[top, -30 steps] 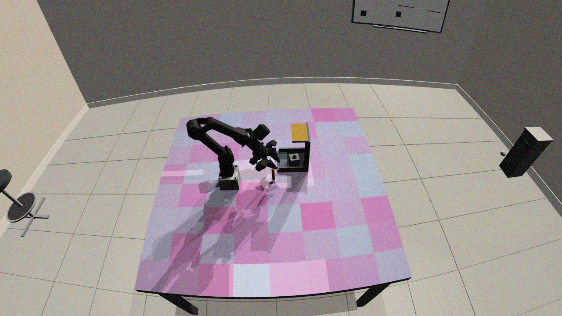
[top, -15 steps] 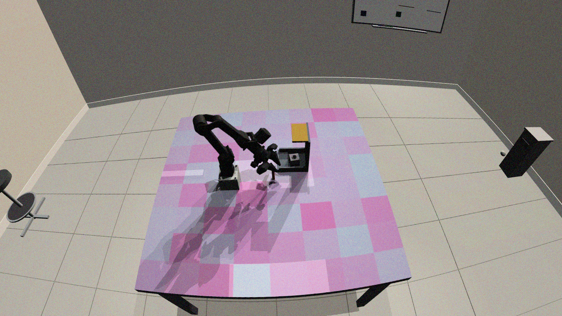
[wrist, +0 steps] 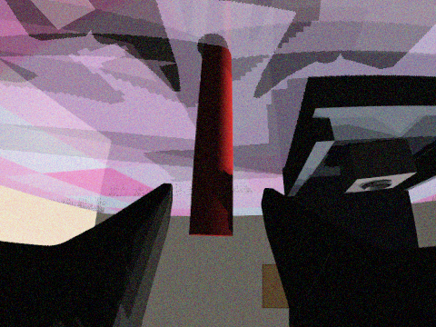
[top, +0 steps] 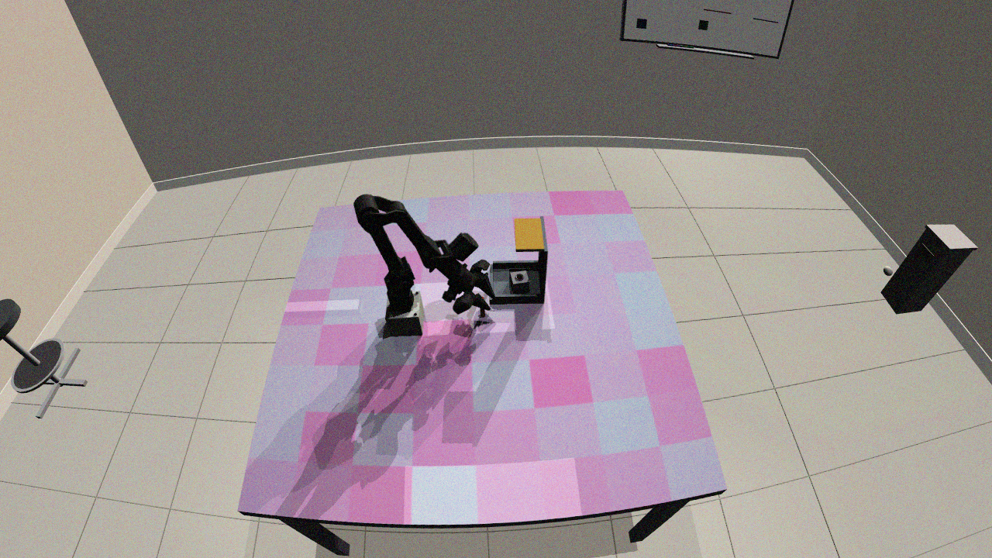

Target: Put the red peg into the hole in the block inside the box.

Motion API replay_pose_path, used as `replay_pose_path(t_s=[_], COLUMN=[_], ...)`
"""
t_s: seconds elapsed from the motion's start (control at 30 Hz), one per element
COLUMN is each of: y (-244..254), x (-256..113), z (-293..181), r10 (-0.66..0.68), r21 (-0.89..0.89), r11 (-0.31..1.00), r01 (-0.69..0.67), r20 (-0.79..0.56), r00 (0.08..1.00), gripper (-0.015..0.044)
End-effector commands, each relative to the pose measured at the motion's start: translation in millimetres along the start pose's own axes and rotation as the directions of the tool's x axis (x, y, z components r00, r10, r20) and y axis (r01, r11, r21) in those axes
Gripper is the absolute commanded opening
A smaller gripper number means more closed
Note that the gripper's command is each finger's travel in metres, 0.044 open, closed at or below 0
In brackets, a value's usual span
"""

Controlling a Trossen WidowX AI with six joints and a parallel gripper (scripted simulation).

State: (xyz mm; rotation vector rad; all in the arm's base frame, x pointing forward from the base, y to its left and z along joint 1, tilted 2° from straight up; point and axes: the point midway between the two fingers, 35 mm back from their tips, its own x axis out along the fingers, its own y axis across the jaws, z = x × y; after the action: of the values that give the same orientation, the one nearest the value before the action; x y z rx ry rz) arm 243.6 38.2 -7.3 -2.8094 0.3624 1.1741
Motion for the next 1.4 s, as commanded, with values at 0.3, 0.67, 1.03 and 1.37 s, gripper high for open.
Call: replay_pose_path(t_s=[0.3, 0.67, 1.03, 1.37], y=[5, 3, 3, 1], x=[8, 7, 6, -1], z=[15, 13, 10, 2], r10=[0.006, 0.002, 0.003, 0.003], r21=[0.002, -0.002, -0.002, -0.001], r11=[1.000, 1.000, 1.000, 1.000], r01=[-0.007, -0.002, -0.003, -0.003], r20=[0.003, 0.004, 0.004, 0.003], r00=[1.000, 1.000, 1.000, 1.000], gripper=[0.0220, 0.0029, 0.0000, 0.0000])
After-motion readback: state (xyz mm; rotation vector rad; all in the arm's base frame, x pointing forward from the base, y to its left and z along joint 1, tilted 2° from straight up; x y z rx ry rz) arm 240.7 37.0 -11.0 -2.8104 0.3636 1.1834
